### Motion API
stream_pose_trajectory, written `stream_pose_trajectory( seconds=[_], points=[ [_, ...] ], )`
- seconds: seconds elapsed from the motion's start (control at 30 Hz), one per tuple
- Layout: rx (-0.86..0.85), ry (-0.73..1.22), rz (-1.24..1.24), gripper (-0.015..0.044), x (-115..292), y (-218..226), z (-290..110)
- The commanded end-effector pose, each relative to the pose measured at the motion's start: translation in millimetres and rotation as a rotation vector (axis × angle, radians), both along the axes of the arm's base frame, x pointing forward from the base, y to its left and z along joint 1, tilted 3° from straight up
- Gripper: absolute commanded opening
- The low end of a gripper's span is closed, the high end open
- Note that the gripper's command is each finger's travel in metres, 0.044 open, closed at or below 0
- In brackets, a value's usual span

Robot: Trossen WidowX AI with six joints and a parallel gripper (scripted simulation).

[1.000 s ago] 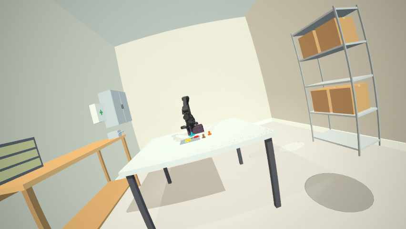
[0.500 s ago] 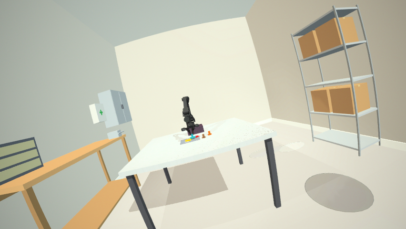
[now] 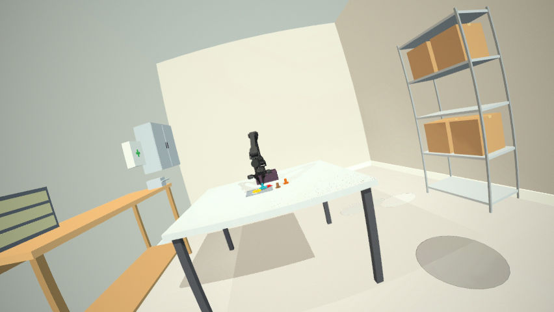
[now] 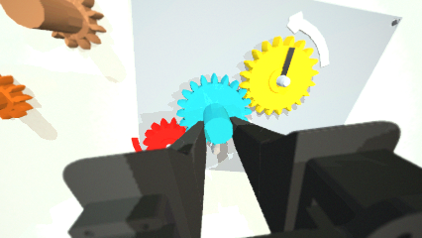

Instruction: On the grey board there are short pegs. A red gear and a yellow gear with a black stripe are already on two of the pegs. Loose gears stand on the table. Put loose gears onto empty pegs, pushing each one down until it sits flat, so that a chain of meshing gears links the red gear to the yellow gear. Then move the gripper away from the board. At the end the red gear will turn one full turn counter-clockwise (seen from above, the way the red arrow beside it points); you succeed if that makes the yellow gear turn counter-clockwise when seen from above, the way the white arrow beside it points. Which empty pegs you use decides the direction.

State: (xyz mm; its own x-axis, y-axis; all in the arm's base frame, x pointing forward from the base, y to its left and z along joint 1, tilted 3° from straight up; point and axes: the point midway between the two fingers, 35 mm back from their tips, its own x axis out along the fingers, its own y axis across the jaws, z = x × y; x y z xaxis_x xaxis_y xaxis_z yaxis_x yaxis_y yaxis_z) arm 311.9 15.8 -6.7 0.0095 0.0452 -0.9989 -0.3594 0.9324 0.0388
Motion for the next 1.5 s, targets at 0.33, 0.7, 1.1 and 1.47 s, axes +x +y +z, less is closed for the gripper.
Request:
stream_pose_trajectory(
  seconds=[0.33,0.7,1.1,1.47],
  points=[
    [-0.004,-0.010,0.214,0.0000,-1,-1,-4],
    [-0.004,-0.006,0.139,0.0000,0,0,-5],
    [-0.003,-0.003,0.064,0.0140,1,-1,17],
    [-0.002,-0.004,0.070,0.0271,-4,-4,85]
  ],
)
